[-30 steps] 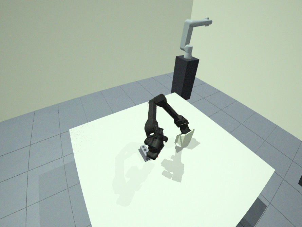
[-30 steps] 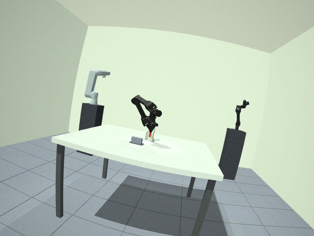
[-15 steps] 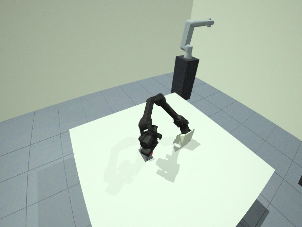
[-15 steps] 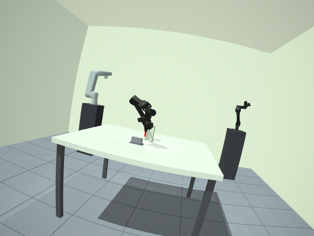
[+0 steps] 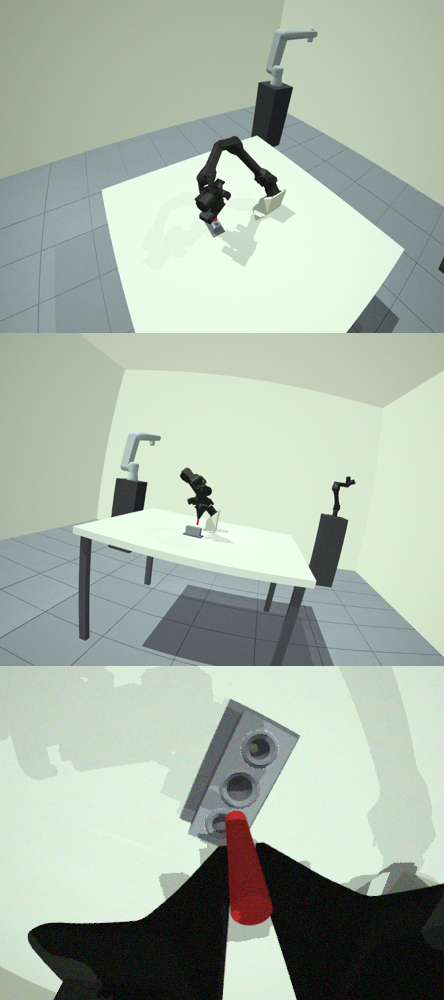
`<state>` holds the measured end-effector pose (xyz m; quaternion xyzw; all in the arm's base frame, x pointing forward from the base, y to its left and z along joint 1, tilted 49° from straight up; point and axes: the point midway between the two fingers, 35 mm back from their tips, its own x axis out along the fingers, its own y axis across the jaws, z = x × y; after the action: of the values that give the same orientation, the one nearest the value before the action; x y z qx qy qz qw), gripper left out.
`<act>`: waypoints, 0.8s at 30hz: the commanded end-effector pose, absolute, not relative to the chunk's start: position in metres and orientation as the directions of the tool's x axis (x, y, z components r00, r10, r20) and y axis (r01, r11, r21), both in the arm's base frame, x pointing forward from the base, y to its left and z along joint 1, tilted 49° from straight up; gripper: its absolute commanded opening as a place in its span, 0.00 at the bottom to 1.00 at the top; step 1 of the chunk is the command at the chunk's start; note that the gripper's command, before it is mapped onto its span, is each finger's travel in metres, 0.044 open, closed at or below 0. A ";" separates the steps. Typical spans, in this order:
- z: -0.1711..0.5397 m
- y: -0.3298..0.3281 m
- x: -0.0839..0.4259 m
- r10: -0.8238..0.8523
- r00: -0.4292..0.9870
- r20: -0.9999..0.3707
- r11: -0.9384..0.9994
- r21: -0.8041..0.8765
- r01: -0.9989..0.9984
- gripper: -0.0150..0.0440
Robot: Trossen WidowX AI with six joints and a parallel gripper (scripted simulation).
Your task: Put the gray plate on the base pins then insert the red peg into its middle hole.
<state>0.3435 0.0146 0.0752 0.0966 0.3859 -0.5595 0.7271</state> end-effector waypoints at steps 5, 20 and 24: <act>0.088 0.004 0.347 -0.744 0.081 -0.663 0.353 -0.288 0.890 0.25; 0.088 0.004 0.345 -0.744 0.081 -0.663 0.353 -0.288 0.890 0.25; 0.088 0.004 0.345 -0.744 0.081 -0.663 0.353 -0.288 0.890 0.25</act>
<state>0.3462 0.0049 0.0877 0.1001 0.3801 -0.5609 0.7287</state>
